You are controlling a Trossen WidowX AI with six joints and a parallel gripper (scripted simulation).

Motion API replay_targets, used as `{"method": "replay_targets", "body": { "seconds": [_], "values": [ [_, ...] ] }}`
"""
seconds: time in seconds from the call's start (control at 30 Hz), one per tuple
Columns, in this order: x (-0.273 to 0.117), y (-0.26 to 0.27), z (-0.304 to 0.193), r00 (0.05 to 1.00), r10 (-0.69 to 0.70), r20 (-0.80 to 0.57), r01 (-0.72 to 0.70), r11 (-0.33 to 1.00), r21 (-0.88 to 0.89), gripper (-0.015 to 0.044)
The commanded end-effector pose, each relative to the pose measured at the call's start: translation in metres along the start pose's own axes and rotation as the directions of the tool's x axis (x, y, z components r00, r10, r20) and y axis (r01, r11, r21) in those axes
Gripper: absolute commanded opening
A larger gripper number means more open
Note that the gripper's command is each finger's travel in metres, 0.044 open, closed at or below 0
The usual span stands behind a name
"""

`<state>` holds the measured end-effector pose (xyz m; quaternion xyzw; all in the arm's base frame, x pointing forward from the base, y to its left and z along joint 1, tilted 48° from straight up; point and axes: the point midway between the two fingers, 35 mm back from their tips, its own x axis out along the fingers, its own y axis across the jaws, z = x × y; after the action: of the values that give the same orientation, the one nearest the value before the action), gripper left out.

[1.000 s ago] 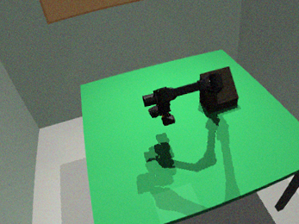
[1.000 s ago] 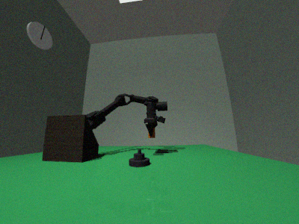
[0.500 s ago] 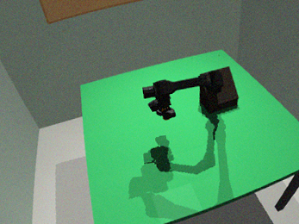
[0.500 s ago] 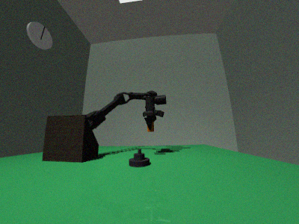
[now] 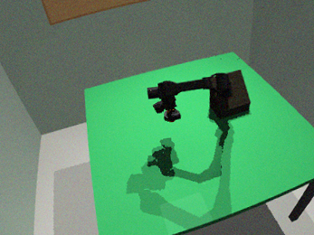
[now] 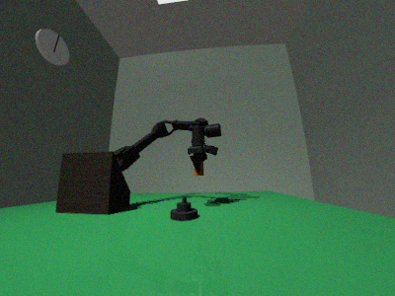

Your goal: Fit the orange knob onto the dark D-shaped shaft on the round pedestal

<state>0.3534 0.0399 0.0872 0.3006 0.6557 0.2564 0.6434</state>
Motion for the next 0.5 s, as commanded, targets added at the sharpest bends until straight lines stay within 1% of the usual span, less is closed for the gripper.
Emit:
{"method": "replay_targets", "body": {
  "seconds": [0.0,0.47],
  "values": [
    [0.002,-0.012,0.001,1.0,-0.006,0.001,0.006,1.0,-0.006,0.0],
    [0.011,-0.055,0.001,1.0,-0.01,0.004,0.01,1.0,-0.01,0.0]
  ]
}}
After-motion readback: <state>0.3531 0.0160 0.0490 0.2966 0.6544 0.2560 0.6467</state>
